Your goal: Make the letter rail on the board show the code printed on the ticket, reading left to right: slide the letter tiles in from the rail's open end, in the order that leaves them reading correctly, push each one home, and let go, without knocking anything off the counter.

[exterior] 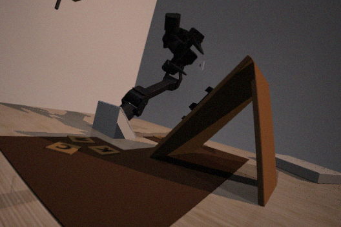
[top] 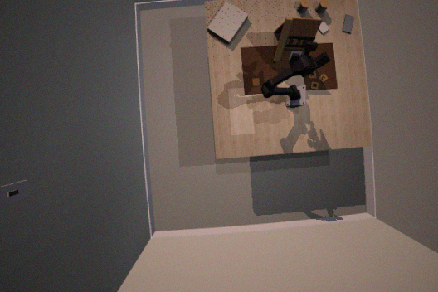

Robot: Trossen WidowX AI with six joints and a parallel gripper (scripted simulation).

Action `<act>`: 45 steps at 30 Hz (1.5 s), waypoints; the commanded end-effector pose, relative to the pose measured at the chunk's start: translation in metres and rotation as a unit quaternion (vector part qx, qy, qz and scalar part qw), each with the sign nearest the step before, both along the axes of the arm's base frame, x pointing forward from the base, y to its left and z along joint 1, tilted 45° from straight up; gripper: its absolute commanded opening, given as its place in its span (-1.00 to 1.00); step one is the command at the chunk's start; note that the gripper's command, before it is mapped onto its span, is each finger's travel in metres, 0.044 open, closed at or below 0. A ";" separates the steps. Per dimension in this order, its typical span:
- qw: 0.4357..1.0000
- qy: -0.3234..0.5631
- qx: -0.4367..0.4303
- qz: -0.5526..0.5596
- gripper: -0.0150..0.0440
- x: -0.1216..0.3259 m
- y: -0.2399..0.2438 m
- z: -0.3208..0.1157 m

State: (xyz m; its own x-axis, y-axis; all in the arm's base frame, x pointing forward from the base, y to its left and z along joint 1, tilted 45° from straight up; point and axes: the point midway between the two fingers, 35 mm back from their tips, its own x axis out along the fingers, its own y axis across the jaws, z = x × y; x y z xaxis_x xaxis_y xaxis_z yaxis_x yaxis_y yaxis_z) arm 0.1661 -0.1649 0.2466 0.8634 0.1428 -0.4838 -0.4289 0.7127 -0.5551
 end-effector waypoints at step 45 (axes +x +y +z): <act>0.227 0.483 0.617 -0.577 0.66 0.003 -0.027 -0.308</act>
